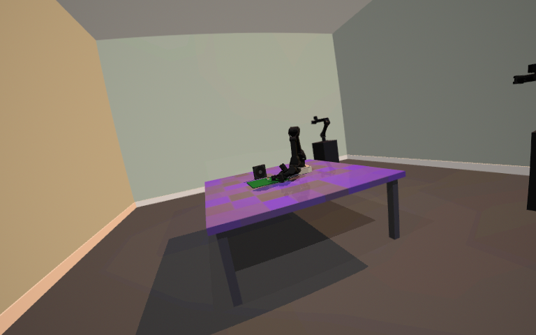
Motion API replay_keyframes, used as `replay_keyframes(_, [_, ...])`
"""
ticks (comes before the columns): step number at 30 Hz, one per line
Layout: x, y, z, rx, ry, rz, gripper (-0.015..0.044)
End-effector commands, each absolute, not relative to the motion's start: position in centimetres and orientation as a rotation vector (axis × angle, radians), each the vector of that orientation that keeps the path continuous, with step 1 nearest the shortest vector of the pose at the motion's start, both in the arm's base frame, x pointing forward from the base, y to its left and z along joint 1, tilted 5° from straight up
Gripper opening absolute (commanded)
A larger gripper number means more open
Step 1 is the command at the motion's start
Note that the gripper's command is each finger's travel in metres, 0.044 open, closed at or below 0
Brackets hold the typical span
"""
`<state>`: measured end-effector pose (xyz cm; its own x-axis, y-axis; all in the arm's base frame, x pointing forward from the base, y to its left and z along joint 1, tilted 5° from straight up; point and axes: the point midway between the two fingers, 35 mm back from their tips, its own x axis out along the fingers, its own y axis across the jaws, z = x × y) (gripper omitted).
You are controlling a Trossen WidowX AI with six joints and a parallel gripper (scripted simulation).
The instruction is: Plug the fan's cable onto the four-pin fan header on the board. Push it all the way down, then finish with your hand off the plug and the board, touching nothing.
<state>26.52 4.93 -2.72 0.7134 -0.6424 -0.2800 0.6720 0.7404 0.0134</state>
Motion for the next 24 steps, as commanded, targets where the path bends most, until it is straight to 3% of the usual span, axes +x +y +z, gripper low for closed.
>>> replay_keyframes(1, [26.51, 4.92, -2.71, 0.115, 0.267, -0.73, 0.0])
replay_keyframes(9, [26.51, 4.92, -2.71, 0.115, 0.267, -0.73, 0.0])
replay_keyframes(15, [26.52, 4.93, -2.72, 0.117, 0.266, -0.73, 0.014])
replay_keyframes(24, [26.52, 4.93, -2.72, 0.117, 0.266, -0.73, 0.014])
